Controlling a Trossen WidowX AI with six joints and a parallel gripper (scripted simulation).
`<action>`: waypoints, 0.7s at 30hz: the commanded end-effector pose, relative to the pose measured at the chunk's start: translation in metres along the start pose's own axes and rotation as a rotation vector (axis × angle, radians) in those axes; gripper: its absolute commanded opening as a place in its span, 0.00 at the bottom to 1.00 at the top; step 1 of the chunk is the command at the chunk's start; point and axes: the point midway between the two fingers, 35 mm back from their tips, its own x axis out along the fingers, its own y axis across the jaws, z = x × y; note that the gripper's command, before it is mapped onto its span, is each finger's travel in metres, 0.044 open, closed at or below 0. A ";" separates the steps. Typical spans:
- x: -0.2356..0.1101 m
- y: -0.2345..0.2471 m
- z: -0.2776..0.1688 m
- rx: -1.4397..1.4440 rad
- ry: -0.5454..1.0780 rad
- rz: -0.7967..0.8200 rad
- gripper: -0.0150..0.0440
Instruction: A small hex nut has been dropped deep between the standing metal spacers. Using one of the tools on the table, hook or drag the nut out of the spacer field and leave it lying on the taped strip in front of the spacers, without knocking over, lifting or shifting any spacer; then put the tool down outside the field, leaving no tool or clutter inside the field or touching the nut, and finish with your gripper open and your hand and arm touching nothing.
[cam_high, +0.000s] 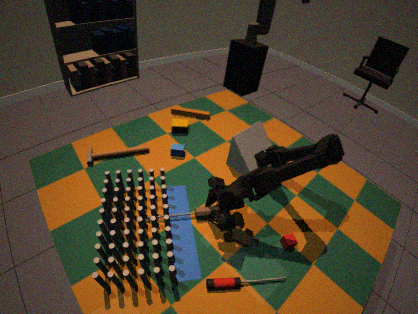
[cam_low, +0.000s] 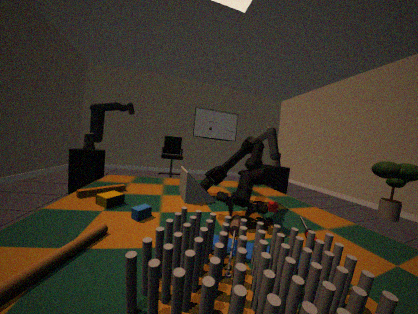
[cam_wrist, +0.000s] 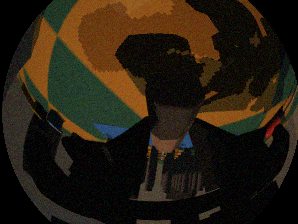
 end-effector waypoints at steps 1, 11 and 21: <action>-0.002 0.000 0.002 0.006 0.001 0.000 0.25; -0.005 0.000 0.008 0.006 0.001 0.000 0.25; -0.008 0.000 0.013 0.006 0.000 0.000 0.25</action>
